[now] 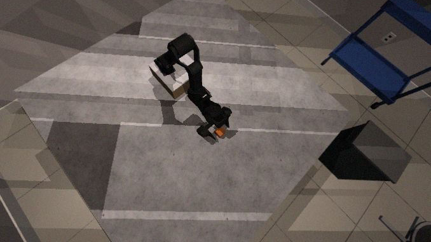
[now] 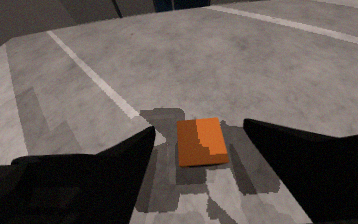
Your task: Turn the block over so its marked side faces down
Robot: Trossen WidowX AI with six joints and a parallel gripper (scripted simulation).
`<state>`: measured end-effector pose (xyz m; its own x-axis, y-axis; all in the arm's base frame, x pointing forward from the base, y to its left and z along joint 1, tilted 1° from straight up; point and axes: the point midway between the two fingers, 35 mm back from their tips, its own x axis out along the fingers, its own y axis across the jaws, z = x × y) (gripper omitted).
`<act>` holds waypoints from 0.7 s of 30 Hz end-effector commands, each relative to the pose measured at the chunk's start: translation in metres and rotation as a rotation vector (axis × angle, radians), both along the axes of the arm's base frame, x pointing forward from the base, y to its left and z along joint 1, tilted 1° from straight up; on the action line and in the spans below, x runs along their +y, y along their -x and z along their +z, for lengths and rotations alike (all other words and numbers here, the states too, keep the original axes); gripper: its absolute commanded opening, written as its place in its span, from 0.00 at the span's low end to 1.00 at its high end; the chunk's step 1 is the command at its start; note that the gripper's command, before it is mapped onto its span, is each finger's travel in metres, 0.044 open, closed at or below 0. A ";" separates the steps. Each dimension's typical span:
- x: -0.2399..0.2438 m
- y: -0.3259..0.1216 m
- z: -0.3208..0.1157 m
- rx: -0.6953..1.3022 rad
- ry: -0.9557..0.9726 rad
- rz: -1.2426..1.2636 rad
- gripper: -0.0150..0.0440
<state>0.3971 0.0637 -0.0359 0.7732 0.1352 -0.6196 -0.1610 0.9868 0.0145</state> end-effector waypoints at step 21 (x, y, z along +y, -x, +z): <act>-0.002 0.008 0.070 0.493 0.078 0.005 1.00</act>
